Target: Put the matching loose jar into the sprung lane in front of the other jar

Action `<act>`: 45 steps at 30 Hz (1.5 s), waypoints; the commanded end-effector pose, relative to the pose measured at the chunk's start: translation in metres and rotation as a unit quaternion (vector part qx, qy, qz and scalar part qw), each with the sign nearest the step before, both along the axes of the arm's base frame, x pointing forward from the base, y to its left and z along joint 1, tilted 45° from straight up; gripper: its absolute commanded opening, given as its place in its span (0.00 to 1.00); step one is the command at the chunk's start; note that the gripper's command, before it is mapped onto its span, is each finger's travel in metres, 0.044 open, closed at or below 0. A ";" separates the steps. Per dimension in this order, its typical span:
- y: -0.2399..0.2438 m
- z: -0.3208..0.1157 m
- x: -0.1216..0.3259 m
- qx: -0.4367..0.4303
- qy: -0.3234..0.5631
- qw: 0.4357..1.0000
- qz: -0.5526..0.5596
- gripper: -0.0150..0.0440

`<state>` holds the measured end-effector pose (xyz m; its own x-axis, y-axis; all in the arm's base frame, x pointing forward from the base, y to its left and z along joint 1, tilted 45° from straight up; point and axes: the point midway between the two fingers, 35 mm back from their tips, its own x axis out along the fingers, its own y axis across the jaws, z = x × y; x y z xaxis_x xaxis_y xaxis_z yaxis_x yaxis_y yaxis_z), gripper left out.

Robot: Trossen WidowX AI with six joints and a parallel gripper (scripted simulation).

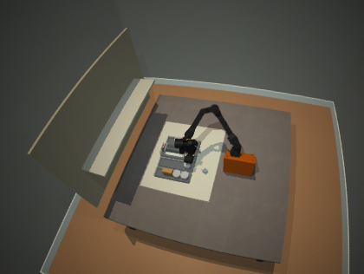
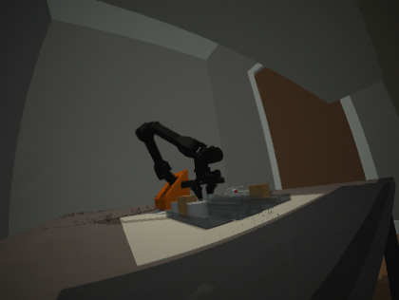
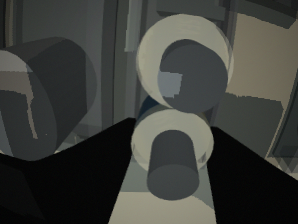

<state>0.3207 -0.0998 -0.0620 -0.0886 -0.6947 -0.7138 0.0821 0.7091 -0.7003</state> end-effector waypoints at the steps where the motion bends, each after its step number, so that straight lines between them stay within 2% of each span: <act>1: -0.001 0.001 0.001 -0.004 -0.004 1.000 0.001 0.25; 44: 0.001 0.000 -0.006 -0.004 -0.004 1.000 0.001 0.25; 45: 0.001 0.000 -0.006 -0.004 -0.004 1.000 0.001 0.30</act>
